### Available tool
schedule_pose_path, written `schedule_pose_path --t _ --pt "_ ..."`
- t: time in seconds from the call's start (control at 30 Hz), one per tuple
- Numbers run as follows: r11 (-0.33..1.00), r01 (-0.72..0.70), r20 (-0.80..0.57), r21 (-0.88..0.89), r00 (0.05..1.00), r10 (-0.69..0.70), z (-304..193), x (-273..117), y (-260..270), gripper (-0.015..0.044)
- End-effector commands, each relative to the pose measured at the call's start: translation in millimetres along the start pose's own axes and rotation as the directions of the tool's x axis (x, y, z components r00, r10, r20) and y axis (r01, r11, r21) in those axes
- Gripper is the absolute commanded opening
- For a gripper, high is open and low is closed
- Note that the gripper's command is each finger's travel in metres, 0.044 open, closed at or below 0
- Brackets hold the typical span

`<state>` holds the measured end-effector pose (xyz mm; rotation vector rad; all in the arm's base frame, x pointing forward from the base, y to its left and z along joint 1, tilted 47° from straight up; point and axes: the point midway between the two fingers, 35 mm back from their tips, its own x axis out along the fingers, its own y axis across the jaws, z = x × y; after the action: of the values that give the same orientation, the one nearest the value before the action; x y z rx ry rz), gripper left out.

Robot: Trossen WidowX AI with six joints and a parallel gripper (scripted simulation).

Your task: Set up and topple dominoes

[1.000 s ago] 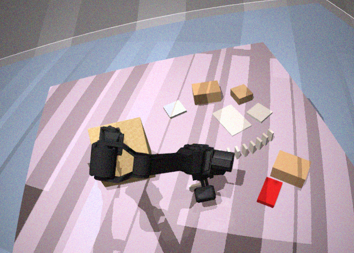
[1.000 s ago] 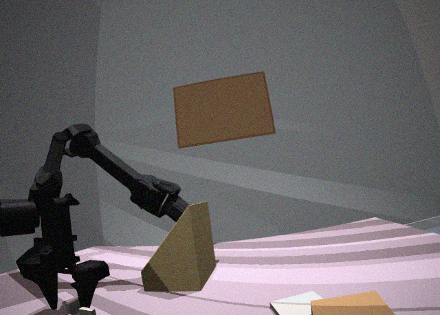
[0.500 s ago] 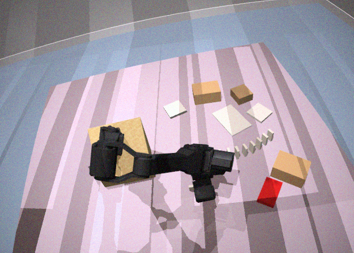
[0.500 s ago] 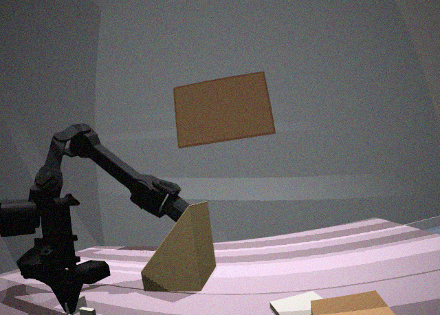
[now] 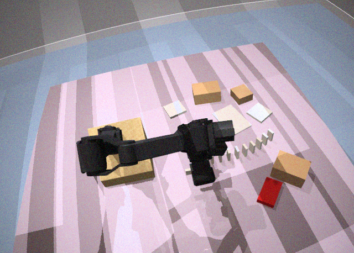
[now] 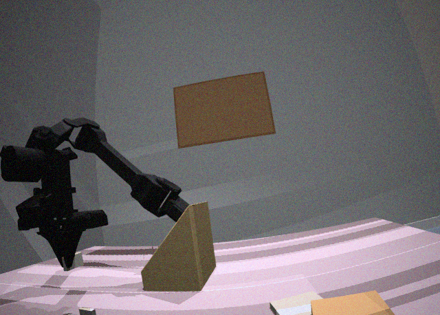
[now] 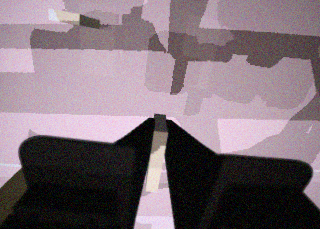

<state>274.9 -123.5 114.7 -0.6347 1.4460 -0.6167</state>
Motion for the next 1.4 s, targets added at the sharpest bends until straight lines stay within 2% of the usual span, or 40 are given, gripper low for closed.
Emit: schedule_pose_path --t 0.0,0.23,0.47,0.77,1.03,1.37 --pt "1.0 0.011 0.009 0.017 1.0 -0.011 -3 -63 -3 0.0023" --pt "1.0 0.01 0.009 0.018 1.0 -0.01 -4 -65 -5 0.0023" --pt "0.999 0.013 0.008 0.039 1.0 -0.014 -60 -66 -71 0.0023" --pt "0.999 0.008 0.01 0.046 1.0 -0.009 -61 -64 -71 0.0023" --pt "0.979 -0.106 0.058 0.173 0.994 0.097 -52 -41 -61 0.0023" --pt "0.908 -0.291 0.222 0.302 0.948 0.23 -29 -8 -48 0.0023"
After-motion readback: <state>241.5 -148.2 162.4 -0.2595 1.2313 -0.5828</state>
